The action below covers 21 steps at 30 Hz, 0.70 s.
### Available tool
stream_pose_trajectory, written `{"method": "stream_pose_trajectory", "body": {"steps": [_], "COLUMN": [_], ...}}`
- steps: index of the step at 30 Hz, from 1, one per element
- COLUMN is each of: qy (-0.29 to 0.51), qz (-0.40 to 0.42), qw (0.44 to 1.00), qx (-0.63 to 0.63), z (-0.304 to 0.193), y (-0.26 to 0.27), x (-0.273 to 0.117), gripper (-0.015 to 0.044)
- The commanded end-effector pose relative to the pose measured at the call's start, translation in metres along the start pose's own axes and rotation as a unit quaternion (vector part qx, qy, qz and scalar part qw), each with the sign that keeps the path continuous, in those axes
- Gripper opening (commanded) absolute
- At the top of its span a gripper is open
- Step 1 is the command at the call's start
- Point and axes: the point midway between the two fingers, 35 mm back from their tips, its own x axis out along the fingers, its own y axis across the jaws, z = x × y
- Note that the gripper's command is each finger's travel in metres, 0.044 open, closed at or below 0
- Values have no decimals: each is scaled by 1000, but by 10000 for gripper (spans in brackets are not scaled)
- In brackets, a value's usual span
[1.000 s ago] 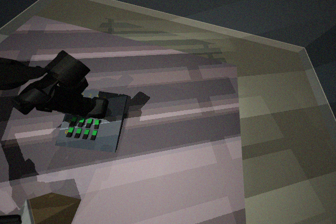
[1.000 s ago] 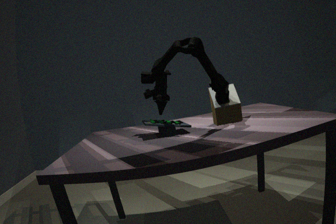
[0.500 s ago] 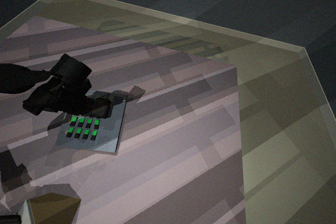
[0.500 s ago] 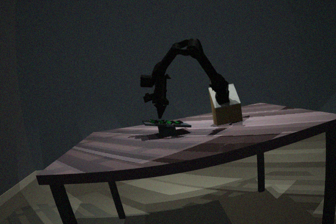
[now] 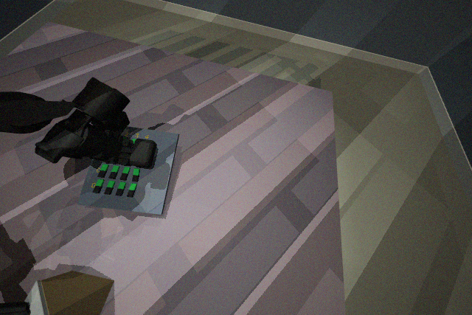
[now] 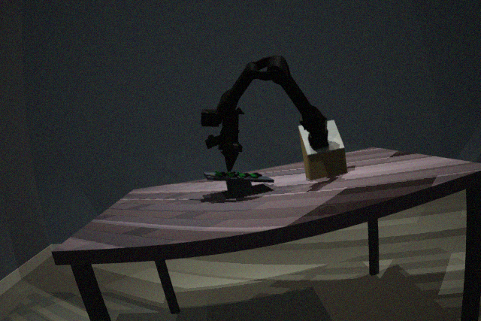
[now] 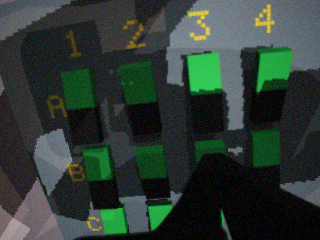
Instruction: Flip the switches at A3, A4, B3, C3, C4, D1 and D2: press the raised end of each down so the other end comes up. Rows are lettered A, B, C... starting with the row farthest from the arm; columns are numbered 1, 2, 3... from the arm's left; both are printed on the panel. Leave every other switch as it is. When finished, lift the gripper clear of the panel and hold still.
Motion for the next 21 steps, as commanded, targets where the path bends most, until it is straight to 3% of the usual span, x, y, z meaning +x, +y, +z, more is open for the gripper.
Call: {"method": "stream_pose_trajectory", "body": {"steps": [1, 21], "qy": [0, 0], "qz": [1, 1], "qw": [1000, 1000], "qx": [1, 1], "z": [0, 0], "y": [0, 0], "x": [0, 3], "gripper": [0, 0]}}
